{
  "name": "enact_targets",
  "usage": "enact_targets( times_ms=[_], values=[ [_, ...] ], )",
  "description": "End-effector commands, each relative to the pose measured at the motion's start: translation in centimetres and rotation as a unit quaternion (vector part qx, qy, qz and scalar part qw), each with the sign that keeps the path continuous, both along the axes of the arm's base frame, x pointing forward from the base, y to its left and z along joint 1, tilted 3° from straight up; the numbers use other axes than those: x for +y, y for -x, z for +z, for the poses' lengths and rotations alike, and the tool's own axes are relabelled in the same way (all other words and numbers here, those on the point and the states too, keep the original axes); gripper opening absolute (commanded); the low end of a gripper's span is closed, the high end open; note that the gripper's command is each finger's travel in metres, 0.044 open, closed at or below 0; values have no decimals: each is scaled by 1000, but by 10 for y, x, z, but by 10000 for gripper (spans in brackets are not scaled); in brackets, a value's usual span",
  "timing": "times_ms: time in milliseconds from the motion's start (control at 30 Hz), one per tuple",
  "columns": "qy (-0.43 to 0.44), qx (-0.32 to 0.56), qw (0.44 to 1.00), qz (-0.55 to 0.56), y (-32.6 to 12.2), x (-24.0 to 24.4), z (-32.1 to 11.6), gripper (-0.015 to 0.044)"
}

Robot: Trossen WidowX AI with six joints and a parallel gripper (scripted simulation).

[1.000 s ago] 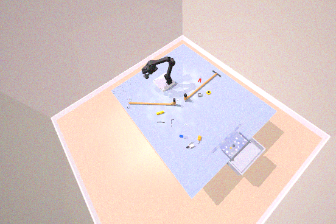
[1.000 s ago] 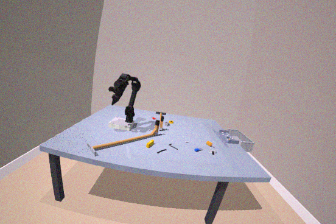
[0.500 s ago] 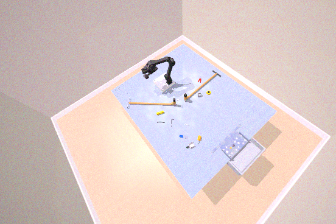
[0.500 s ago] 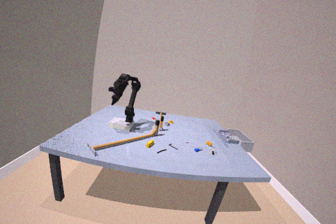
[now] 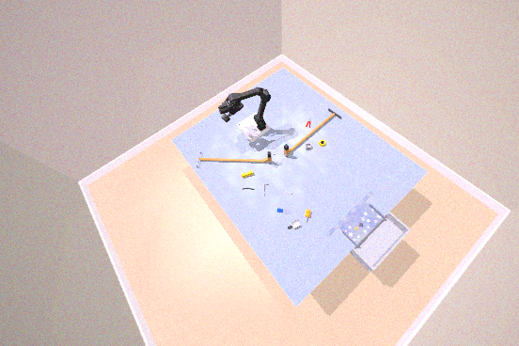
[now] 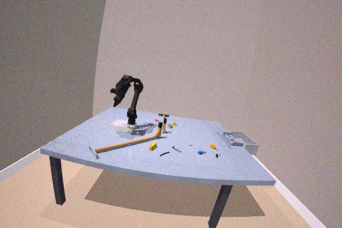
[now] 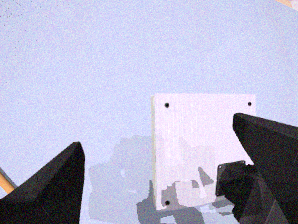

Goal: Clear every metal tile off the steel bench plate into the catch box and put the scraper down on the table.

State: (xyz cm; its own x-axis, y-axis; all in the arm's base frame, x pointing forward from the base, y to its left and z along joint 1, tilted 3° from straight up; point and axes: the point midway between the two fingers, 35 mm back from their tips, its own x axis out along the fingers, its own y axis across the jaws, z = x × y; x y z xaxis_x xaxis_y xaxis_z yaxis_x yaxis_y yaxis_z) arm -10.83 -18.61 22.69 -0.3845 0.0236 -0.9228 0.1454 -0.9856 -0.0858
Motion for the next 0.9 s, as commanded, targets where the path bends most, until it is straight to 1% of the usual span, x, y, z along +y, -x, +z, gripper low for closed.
enact_targets(
  times_ms=[0,133,300,700,867],
  values=[
    [1,0,1000,1,0,0,1,440],
    [1,0,1000,1,0,0,1,440],
    [0,-1,1000,21,-5,-5,1,309],
    [-8,-8,991,136,-35,-29,1,0],
    [-15,-14,983,185,-49,-37,0,0]
  ],
)
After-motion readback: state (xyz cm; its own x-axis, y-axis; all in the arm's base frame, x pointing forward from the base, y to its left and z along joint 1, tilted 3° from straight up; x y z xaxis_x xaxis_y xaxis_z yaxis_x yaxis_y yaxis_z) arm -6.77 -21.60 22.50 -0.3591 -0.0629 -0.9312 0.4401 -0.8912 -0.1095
